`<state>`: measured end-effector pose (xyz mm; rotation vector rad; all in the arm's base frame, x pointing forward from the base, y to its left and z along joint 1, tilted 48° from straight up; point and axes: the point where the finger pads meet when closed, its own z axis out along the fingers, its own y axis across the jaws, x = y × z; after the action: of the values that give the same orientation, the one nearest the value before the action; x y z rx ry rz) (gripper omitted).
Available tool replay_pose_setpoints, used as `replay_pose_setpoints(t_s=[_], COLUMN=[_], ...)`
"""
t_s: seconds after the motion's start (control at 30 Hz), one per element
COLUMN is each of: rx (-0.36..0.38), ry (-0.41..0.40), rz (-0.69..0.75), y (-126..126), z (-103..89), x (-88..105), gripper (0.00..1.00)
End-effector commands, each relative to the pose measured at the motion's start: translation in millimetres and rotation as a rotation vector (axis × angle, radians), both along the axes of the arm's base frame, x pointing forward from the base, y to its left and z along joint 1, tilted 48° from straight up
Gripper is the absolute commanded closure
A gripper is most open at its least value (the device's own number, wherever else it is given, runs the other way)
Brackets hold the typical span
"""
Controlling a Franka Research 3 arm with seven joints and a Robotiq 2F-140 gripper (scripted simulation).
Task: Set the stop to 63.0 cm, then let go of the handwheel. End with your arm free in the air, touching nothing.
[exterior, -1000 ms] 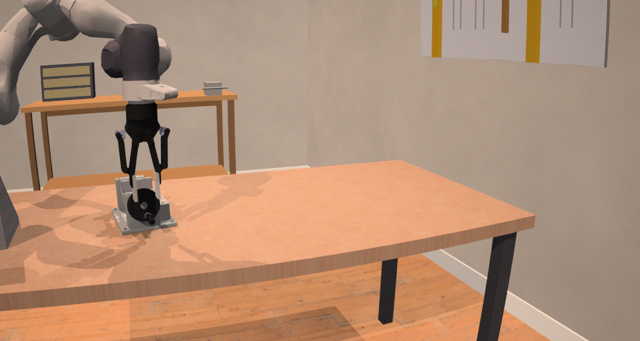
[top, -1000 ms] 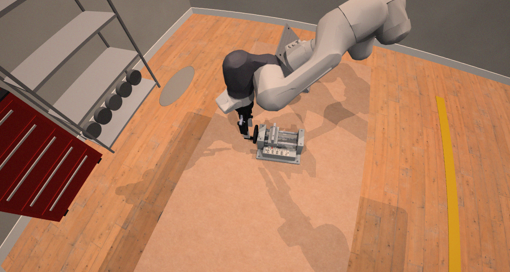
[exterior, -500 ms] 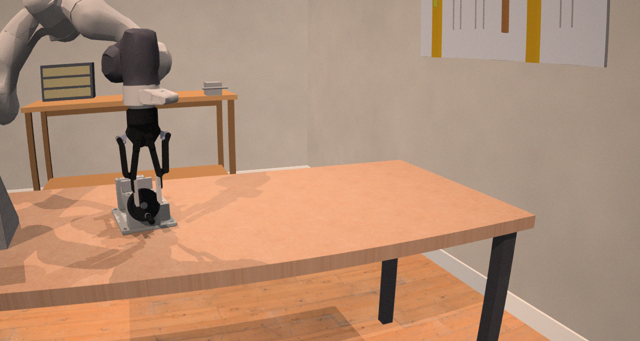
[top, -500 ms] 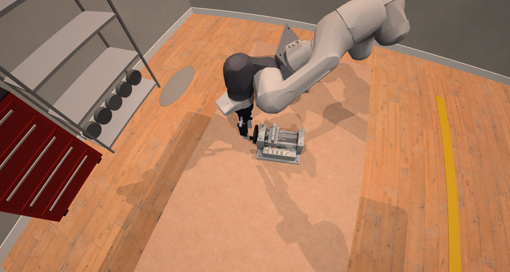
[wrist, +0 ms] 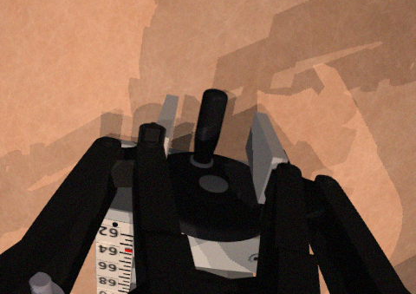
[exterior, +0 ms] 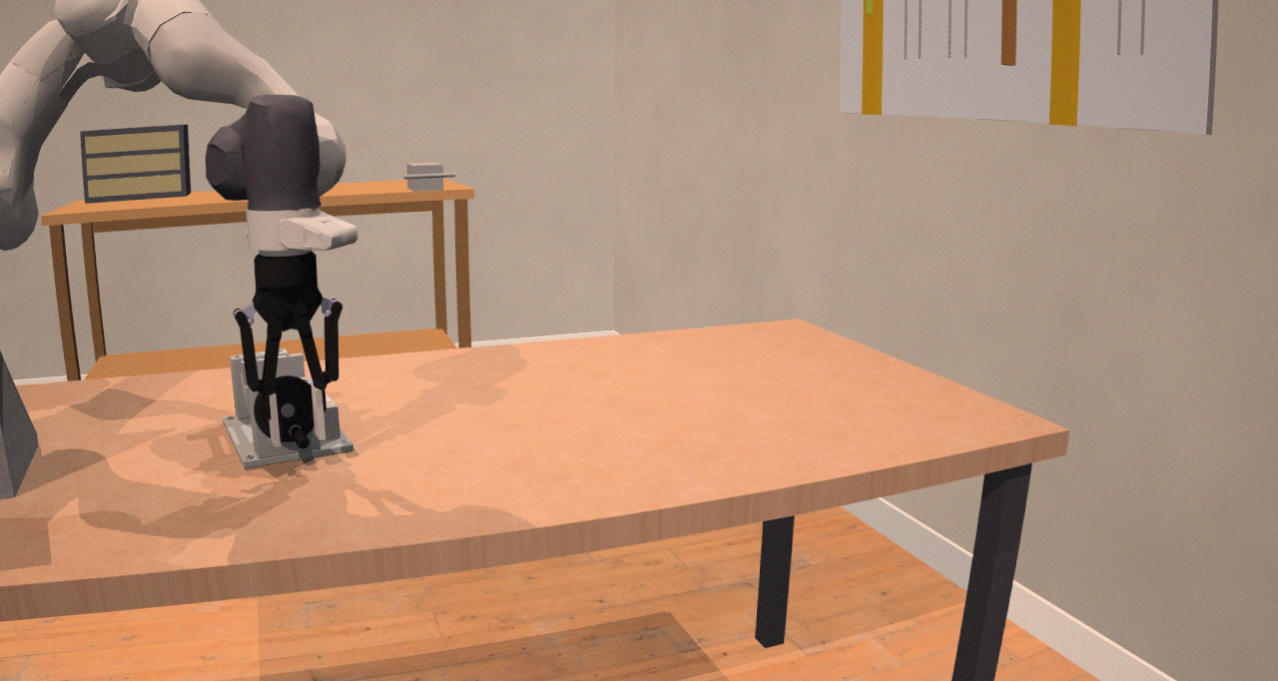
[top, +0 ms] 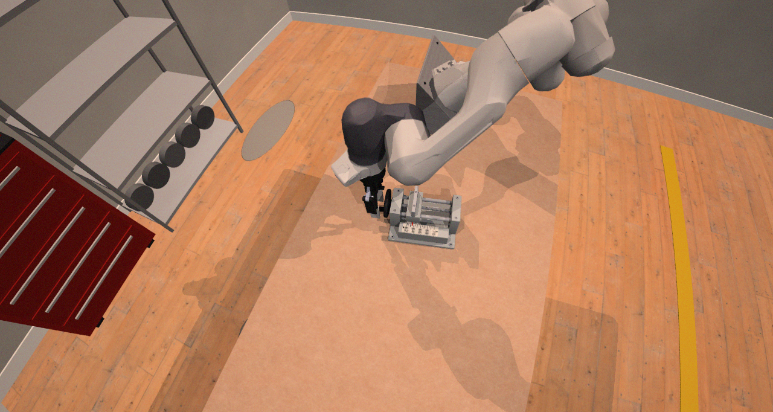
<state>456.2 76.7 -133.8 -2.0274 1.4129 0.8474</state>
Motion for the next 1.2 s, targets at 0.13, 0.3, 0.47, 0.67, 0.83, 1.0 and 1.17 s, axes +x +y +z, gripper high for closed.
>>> replay_pose_setpoints(t_s=[0.13, 0.3, 0.47, 0.67, 0.83, 1.0, 1.17], rx=[-0.007, -0.007, -0.007, -0.007, -0.007, -0.007, -0.007], ry=[-0.015, -0.015, -0.015, -0.015, -0.015, -0.015, -0.015], rz=[-0.001, -0.001, -0.001, -0.001, -0.001, -0.001, -0.001], y=[6.0, 7.6, 7.6, 7.6, 7.6, 7.6, 7.6], z=[-9.1, -10.5, -10.5, -10.5, -10.5, -10.5, -10.5], x=[1.0, 0.6, 0.6, 0.6, 0.6, 0.6, 0.6], gripper=[0.67, 0.67, 0.67, 0.67, 0.96, 0.96, 0.96])
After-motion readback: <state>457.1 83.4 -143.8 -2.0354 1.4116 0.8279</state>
